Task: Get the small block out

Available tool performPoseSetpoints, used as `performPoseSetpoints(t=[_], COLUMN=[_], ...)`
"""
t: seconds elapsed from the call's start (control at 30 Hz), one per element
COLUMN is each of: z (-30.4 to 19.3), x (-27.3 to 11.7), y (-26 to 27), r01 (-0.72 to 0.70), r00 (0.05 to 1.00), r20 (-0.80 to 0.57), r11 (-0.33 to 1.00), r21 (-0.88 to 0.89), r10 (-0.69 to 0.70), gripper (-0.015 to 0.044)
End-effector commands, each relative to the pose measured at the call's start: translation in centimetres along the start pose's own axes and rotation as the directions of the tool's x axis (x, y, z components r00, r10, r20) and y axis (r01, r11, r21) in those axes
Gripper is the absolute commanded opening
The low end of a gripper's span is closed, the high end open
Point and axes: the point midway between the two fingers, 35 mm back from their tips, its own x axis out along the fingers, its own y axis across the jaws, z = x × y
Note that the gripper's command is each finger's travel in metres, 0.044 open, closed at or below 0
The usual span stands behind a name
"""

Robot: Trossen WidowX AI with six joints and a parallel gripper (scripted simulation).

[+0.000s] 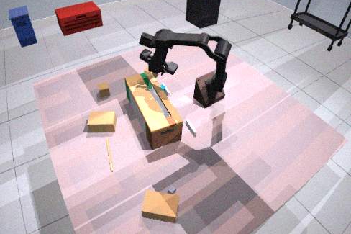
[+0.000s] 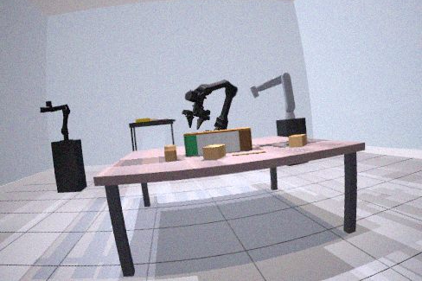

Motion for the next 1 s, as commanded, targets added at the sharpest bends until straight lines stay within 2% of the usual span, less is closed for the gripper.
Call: performPoseSetpoints(t=[0.0,0.23,0.47,0.7,0.97], z=[-1.2,-1.7,-2.2,-2.6,-3.1], x=[0.2,0.2,0.1,0.1,0.0], y=[-0.1,-0.1,-0.1,-0.2,-0.2], r01=[-0.094,-0.151,-0.197,-0.21,-0.182], r00=[0.994,0.988,0.98,0.972,0.959], r20=[0.11,0.154,0.199,0.236,0.283], r11=[0.603,0.272,-0.096,-0.446,-0.773], r21=[0.792,0.95,0.976,0.87,0.608], r10=[0.01,0.01,0.008,0.004,-0.003], gripper=[0.0285,0.0285,0.0285,0.0285,0.0285])
